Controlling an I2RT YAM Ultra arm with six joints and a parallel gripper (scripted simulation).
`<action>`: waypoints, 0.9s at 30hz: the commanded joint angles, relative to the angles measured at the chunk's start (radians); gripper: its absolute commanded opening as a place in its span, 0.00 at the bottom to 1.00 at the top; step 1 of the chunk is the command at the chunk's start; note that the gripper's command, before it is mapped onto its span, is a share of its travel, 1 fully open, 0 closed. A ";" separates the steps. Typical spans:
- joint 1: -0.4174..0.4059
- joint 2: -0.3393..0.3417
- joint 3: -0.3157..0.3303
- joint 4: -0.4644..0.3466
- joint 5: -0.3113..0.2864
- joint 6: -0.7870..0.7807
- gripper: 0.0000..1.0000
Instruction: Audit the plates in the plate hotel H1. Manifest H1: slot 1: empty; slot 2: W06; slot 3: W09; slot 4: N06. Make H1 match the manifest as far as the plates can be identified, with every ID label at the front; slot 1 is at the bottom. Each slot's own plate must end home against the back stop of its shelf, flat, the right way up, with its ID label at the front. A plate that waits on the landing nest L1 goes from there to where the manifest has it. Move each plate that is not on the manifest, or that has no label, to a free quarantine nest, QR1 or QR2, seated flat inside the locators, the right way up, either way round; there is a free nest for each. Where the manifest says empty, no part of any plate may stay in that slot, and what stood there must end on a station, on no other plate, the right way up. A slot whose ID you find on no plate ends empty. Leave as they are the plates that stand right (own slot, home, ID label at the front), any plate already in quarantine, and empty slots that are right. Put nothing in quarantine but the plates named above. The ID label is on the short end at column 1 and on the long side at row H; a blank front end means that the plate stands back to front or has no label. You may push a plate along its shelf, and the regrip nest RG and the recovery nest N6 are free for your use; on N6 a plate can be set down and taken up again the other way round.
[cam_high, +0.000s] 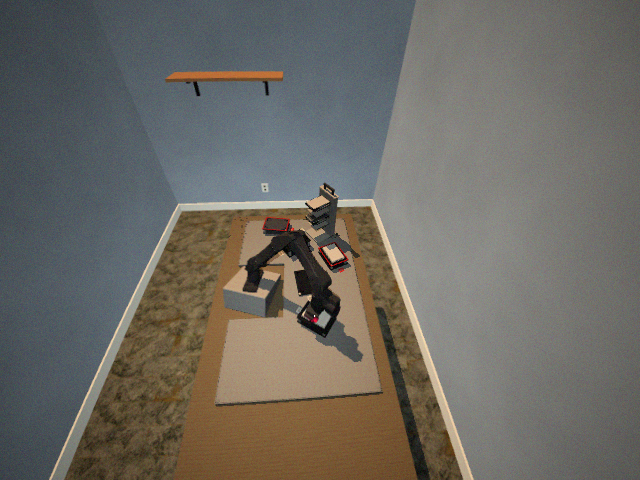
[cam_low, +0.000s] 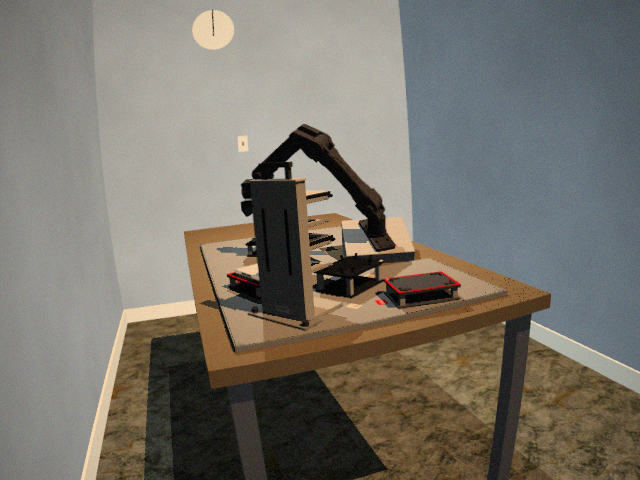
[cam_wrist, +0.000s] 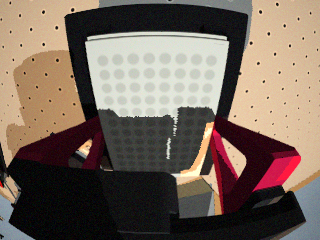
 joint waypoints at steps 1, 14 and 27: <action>-0.002 -0.008 0.003 0.014 -0.002 0.004 0.86; -0.002 -0.008 0.003 0.014 -0.002 0.004 0.86; -0.019 -0.038 0.038 -0.027 -0.001 -0.009 0.86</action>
